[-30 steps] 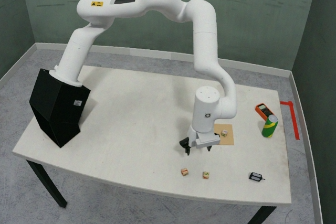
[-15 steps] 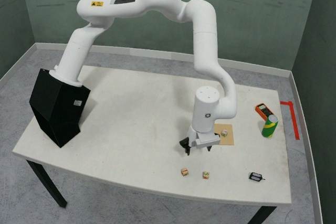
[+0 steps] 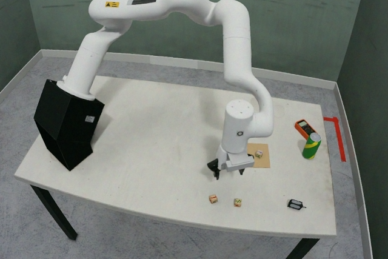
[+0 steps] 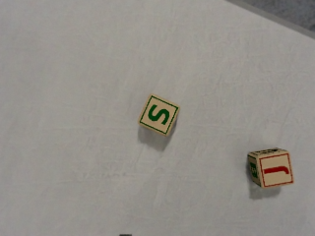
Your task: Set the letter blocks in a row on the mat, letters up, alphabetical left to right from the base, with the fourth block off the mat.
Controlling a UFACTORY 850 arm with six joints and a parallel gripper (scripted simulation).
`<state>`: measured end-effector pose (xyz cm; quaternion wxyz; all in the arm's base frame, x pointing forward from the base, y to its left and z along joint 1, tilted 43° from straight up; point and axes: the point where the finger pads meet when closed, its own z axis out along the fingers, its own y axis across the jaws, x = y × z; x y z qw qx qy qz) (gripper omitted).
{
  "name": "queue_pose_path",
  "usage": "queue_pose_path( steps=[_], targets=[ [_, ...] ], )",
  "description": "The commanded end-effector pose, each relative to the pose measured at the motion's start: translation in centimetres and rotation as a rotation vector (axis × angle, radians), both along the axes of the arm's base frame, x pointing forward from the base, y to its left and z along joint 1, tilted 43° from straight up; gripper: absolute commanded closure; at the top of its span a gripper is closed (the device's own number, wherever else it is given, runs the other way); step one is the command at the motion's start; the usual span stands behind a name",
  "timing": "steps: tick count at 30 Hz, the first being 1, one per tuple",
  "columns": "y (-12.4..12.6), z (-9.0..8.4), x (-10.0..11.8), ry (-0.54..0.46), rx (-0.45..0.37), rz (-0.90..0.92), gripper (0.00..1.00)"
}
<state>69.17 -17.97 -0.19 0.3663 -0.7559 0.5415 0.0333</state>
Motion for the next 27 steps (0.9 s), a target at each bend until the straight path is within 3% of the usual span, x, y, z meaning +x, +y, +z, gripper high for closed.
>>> queue_pose_path(
  steps=[1, 7, 15, 27],
  targets=[
    [-0.1, 0.1, 0.1, -0.002, -0.001, -0.001, 0.0],
    [-0.4, -0.1, -0.3, -0.01, -0.006, 0.01, 0.0],
    [-4.2, -2.6, -4.1, -0.11, -0.065, 0.135, 0.0],
    [-4.2, -2.6, -4.1, -0.111, -0.066, 0.136, 0.0]
  ],
)
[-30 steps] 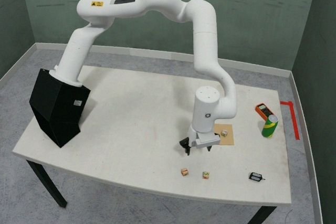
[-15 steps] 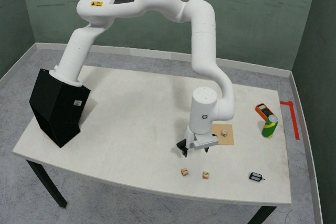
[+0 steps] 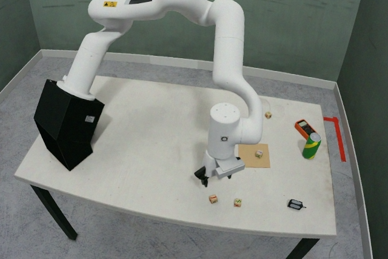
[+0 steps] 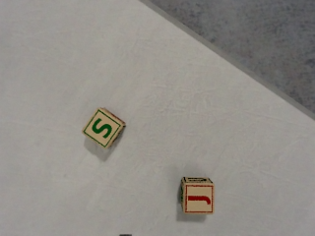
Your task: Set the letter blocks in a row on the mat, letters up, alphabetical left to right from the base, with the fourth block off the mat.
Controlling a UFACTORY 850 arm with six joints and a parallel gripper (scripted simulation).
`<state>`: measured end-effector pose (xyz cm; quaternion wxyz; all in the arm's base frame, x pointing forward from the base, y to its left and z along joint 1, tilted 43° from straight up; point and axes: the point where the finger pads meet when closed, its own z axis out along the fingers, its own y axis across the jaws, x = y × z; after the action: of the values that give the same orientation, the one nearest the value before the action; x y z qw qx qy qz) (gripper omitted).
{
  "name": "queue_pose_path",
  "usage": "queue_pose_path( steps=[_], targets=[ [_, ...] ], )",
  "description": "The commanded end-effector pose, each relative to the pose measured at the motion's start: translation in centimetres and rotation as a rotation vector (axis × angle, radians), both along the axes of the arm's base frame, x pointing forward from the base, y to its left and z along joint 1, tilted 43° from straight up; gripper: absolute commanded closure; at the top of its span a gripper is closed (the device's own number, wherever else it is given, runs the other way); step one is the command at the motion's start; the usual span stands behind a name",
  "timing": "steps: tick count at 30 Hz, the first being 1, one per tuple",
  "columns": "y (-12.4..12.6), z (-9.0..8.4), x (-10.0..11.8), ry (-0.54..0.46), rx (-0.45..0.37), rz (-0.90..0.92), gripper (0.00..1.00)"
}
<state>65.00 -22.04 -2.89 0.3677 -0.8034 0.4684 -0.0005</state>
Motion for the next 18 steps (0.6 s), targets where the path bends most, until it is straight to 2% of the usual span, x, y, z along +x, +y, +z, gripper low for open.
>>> queue_pose_path(
  steps=[1, 8, 13, 15, 16, 18],
  targets=[
    [-0.1, 0.1, 0.0, -0.002, -0.001, -0.001, 0.0],
    [0.1, -0.2, 0.1, -0.002, -0.001, -0.001, 0.0],
    [2.6, -3.3, 1.3, -0.001, -0.002, -0.001, 0.0],
    [2.9, -3.6, 1.4, -0.001, -0.002, -0.001, 0.0],
    [2.9, -3.6, 1.4, -0.001, -0.002, -0.001, 0.36],
    [2.9, -3.6, 1.4, -0.001, -0.002, -0.001, 0.36]
  ],
)
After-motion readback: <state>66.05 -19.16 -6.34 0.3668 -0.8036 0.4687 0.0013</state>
